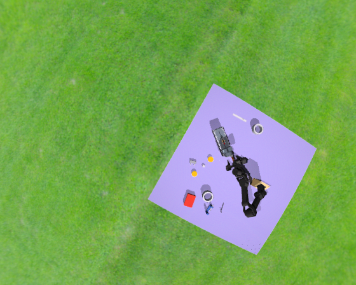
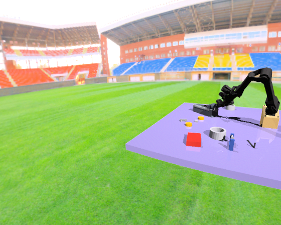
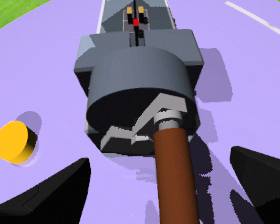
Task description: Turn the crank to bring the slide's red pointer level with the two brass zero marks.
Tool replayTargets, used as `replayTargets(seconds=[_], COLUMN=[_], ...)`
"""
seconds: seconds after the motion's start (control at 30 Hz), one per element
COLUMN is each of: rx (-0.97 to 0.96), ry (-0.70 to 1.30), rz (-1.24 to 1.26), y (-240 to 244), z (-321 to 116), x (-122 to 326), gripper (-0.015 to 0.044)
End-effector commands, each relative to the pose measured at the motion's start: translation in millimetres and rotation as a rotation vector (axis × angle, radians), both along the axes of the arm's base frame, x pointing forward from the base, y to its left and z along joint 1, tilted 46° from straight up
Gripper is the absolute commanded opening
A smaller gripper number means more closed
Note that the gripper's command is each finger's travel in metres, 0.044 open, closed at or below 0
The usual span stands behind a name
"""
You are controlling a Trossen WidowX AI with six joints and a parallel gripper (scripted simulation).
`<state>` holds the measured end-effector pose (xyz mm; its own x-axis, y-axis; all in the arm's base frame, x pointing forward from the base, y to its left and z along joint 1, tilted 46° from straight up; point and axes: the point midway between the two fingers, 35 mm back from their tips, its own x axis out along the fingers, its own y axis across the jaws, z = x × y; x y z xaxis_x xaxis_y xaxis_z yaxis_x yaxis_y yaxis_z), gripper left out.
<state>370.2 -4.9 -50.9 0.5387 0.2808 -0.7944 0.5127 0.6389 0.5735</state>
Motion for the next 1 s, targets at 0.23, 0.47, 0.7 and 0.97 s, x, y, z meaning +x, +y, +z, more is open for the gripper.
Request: replayTargets(seconds=[0.23, 0.47, 0.7, 0.97], rx=[-0.002, -0.002, -0.002, -0.002], ry=[0.008, 0.008, 0.008, 0.007], rz=[-0.005, -0.005, -0.005, -0.005], y=[0.5, 0.5, 1.2, 3.0], z=[-3.0, -3.0, -2.2, 2.3], x=[-1.6, -1.6, -1.3, 1.6], gripper=[0.0151, 0.0000, 0.0000, 0.0000])
